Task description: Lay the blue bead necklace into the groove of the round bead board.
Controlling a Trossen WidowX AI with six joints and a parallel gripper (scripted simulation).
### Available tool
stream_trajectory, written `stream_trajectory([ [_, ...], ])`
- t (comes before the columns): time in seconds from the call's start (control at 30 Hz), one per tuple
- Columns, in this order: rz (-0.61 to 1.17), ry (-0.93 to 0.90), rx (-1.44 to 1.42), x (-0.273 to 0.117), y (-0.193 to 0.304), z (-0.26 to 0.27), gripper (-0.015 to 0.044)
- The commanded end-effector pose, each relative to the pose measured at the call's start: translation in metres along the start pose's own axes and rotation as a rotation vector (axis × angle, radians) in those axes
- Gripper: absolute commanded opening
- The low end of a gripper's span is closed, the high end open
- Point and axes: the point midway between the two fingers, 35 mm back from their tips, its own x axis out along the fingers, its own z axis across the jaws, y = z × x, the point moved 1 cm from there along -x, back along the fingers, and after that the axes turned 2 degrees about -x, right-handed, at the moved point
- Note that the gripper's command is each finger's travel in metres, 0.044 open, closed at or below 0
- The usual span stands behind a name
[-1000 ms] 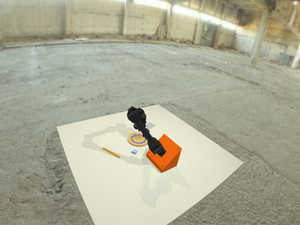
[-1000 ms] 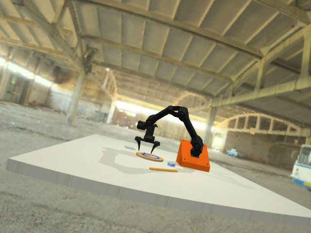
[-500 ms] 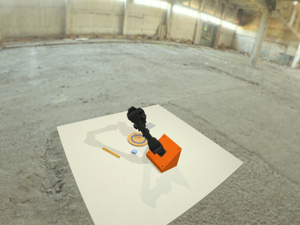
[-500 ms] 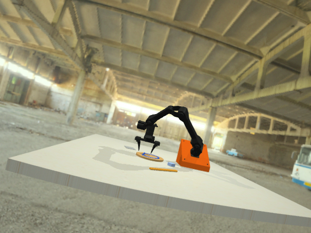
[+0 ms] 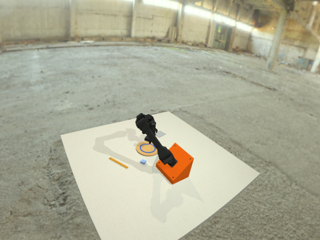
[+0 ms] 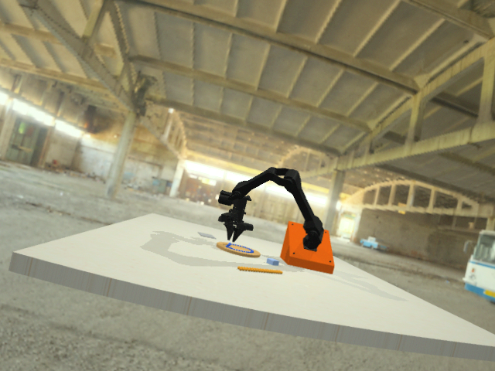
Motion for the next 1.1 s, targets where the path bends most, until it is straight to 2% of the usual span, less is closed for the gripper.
stream_trajectory([
  [0.0,-0.002,0.006,0.669,-0.009,-0.004,0.001,0.0120],
  [0.17,-0.003,0.006,1.160,-0.015,-0.005,0.002,0.0120],
  [0.7,-0.006,0.005,2.144,-0.025,-0.008,0.005,0.0120],
  [1.07,-0.007,0.004,2.210,-0.026,-0.008,0.005,0.0120],
])
